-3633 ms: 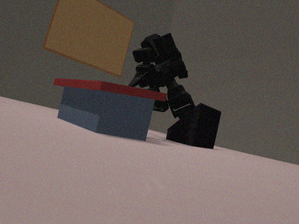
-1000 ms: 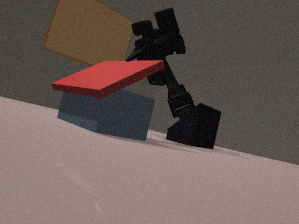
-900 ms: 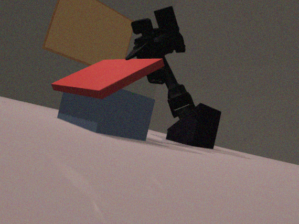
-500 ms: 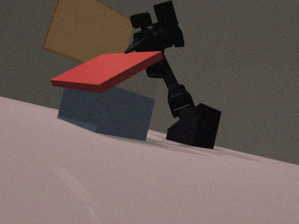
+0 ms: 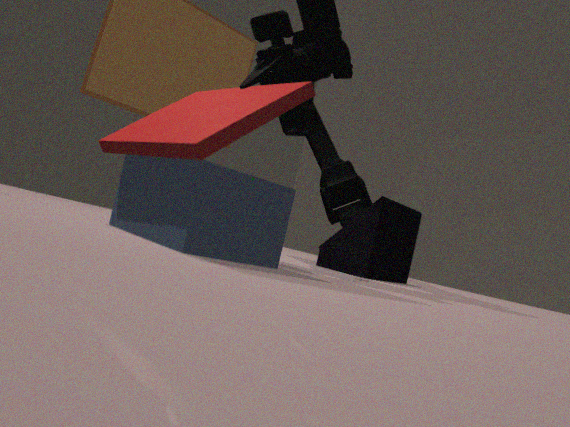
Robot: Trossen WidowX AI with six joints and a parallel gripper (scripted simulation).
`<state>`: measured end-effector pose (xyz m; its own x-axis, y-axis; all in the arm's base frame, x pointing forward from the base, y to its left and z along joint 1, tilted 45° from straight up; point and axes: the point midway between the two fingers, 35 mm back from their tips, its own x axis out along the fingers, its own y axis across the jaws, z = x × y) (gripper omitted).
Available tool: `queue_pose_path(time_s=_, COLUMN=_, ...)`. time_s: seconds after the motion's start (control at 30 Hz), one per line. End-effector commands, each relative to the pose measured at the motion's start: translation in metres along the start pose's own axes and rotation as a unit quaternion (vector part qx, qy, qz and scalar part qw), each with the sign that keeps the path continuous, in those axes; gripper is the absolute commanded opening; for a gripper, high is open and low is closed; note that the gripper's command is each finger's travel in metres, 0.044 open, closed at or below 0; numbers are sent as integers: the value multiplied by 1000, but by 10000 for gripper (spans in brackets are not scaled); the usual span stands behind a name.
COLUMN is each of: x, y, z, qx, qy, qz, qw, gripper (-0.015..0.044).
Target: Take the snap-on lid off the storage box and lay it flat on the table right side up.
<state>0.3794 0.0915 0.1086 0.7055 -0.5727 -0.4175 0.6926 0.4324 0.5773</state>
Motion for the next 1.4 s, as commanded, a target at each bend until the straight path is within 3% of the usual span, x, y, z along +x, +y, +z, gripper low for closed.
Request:
queue_pose_path(time_s=0.0, x=-5, y=10, z=1, qx=9, qy=-2, qz=6, qw=1000, gripper=0)
queue_pose_path(time_s=0.67, x=-17, y=22, z=2, qx=9, qy=-2, qz=5, qw=1000, gripper=0)
queue_pose_path(time_s=1.37, x=-19, y=14, z=44, qx=8, qy=-2, qz=5, qw=1000, gripper=0)
